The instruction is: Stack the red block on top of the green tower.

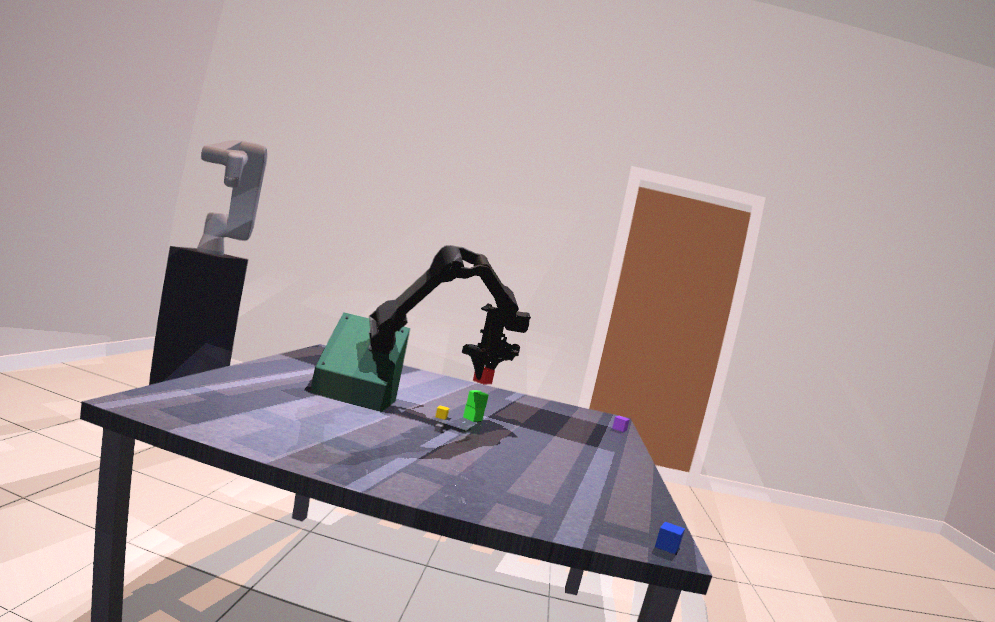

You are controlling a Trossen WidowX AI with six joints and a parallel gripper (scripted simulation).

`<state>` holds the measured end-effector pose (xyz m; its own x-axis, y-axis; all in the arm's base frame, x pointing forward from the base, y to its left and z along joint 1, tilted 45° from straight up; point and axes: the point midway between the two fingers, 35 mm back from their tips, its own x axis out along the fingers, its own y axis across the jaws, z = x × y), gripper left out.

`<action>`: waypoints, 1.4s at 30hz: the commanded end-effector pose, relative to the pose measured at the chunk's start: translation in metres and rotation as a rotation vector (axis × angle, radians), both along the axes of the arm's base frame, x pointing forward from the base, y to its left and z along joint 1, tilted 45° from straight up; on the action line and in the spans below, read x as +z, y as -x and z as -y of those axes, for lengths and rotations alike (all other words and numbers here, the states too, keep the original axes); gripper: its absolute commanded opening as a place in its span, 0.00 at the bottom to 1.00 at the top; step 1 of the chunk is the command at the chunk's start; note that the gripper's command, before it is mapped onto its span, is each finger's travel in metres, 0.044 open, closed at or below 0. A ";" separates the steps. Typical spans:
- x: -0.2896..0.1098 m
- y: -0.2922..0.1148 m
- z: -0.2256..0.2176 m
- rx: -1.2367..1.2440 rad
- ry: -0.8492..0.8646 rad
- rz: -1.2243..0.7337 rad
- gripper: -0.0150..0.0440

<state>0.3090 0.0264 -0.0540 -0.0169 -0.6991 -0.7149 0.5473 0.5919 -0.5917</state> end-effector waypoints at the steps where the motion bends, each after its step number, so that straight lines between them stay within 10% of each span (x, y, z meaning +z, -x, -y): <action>1: -0.004 0.002 0.003 -0.012 -0.002 0.002 0.25; 38: -0.022 0.002 0.021 -0.012 -0.001 0.002 0.25; 42: -0.025 0.003 0.023 -0.016 -0.006 0.003 0.43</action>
<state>0.3064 0.0042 -0.0782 -0.0243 -0.6944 -0.7191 0.5593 0.5868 -0.5856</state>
